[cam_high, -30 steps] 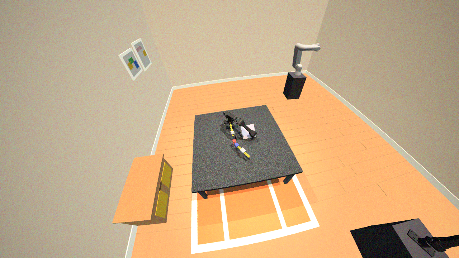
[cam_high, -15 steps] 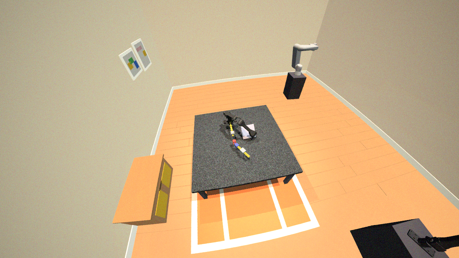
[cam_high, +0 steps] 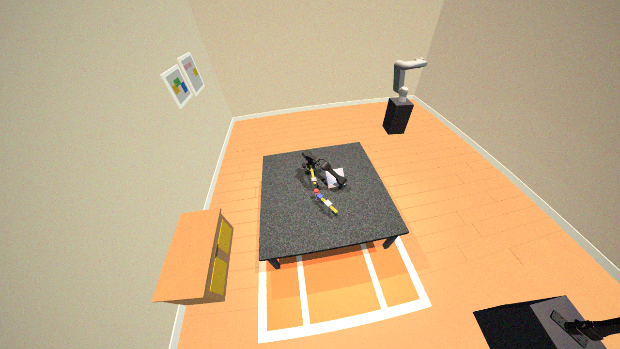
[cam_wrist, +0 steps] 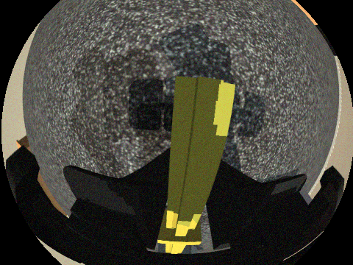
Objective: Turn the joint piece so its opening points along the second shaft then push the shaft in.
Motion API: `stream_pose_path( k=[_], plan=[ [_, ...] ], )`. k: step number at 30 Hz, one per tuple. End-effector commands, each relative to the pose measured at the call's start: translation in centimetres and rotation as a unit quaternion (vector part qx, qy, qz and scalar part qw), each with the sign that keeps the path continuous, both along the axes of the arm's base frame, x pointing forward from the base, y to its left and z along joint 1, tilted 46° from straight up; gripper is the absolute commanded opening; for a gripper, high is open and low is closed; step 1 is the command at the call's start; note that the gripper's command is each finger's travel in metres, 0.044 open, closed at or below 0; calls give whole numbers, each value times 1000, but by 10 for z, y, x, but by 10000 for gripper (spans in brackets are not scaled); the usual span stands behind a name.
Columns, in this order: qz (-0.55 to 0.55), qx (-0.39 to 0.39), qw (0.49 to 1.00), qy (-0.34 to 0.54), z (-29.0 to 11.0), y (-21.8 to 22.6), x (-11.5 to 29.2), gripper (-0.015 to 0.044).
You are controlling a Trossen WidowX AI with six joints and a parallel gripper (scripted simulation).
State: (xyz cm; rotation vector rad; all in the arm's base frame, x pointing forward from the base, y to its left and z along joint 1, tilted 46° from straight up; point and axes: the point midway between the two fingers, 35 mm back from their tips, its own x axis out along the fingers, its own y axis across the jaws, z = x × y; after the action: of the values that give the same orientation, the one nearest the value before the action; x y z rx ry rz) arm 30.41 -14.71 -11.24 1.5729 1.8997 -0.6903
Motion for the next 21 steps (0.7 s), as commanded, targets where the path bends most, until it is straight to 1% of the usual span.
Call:
stream_pose_path(
  k=[1, 21],
  plan=[
    [-4, 1, 1000, -3, 4, 4, 0, 0],
    [-8, 2, 1000, -6, 25, 26, -4, 0]
  ],
)
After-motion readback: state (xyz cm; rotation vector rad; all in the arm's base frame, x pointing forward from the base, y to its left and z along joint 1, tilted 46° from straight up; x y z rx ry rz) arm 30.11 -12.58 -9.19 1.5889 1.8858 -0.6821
